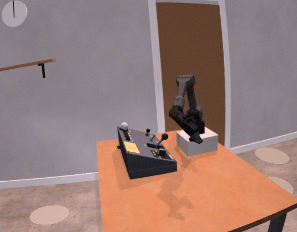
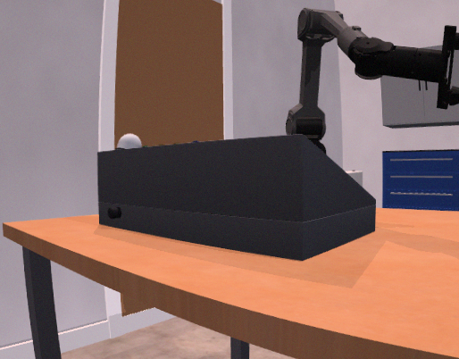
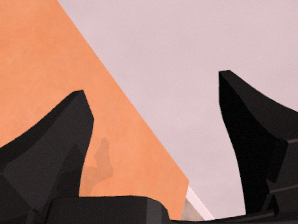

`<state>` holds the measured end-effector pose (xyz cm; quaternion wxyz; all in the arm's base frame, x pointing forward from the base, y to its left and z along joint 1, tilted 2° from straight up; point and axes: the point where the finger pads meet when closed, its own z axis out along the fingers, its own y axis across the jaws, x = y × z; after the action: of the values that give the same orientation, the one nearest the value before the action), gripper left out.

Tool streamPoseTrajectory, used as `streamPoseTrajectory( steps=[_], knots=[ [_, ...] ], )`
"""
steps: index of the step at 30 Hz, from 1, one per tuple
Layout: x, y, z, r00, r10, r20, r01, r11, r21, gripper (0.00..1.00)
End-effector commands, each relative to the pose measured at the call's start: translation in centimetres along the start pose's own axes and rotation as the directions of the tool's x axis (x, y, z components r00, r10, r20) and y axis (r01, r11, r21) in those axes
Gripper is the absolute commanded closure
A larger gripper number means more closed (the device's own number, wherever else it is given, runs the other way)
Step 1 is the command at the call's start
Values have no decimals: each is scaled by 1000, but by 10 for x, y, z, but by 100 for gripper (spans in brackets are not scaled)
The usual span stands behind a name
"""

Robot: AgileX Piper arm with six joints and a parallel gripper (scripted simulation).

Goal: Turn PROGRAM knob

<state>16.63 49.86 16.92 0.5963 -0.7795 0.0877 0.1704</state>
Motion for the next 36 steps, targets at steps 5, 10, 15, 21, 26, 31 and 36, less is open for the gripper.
streamPoseTrajectory(
  steps=[5,10,15,21,26,31,36],
  knots=[
    [0,-1,0,1000,-1,0,1,1000,2,0],
    [0,-1,0,1000,-1,0,1,1000,2,0],
    [0,-1,0,1000,-1,0,1,1000,2,0],
    [-1,-1,0,1000,2,0,-2,1000,5,0],
    [-6,-7,-1,1000,30,-2,-30,999,33,0],
    [-16,-19,-5,995,105,-6,-103,989,104,0],
    [-25,-30,-9,985,174,-7,-171,971,169,0]
  ],
)
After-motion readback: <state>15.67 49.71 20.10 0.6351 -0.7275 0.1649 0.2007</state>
